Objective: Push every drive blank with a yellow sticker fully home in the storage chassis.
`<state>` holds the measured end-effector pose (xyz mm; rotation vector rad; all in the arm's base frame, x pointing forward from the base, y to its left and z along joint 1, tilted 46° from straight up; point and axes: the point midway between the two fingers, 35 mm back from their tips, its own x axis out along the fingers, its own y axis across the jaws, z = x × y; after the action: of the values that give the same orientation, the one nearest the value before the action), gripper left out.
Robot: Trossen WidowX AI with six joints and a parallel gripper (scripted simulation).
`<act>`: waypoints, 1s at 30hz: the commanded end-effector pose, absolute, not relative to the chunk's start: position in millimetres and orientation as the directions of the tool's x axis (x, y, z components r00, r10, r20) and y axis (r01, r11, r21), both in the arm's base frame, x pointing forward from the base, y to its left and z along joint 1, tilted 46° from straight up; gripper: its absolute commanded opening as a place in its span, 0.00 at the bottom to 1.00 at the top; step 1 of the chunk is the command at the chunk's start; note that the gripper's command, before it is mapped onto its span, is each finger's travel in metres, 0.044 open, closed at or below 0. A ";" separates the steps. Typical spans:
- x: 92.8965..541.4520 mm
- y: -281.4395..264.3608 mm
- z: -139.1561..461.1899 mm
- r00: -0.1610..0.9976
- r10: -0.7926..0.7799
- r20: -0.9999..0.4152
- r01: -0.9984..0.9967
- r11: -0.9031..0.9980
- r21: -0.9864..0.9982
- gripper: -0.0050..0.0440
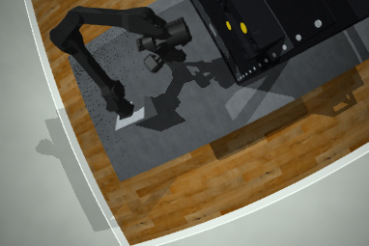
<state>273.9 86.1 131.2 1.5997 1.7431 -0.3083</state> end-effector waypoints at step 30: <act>272.0 29.4 166.1 0.233 0.455 -0.859 0.674 0.561 0.480 1.00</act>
<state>270.3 36.8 157.8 1.1137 1.4565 -0.2196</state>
